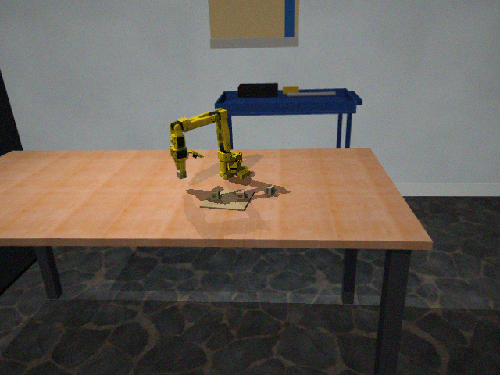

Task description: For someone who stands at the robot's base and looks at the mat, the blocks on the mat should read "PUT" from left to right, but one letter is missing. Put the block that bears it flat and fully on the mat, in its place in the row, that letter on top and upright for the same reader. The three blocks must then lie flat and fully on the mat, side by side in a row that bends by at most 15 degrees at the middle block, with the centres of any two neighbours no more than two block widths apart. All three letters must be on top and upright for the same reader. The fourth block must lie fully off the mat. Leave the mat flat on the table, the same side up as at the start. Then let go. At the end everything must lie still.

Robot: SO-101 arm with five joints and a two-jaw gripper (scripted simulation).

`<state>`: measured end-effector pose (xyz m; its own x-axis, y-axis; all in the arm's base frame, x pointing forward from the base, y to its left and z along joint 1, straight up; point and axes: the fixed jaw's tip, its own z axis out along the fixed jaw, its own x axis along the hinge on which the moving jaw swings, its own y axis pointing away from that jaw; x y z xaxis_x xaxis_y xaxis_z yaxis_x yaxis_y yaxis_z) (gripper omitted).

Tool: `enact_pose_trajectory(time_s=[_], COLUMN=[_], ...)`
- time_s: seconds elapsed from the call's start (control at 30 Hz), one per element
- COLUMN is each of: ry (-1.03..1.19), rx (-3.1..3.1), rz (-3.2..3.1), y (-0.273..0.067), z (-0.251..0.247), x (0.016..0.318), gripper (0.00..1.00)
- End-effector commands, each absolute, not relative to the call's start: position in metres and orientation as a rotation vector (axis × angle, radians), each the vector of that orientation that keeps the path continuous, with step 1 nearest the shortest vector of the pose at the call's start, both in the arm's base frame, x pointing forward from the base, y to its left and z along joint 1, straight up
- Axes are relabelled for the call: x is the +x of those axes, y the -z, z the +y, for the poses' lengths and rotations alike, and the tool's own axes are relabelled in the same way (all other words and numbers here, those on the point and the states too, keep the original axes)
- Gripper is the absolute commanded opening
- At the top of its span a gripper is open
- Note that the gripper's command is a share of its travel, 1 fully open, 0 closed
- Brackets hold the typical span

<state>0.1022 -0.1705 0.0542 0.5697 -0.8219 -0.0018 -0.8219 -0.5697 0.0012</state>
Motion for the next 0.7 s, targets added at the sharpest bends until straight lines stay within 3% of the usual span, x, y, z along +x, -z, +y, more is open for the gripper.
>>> enact_pose_trajectory(time_s=[0.0,0.67], ry=[-0.069,-0.069], rx=[2.761,2.761], rz=[-1.445,-1.445], y=[-0.0623,-0.0563], z=[-0.1751,-0.1753], x=[0.1047,0.1049], gripper=[0.0,0.0])
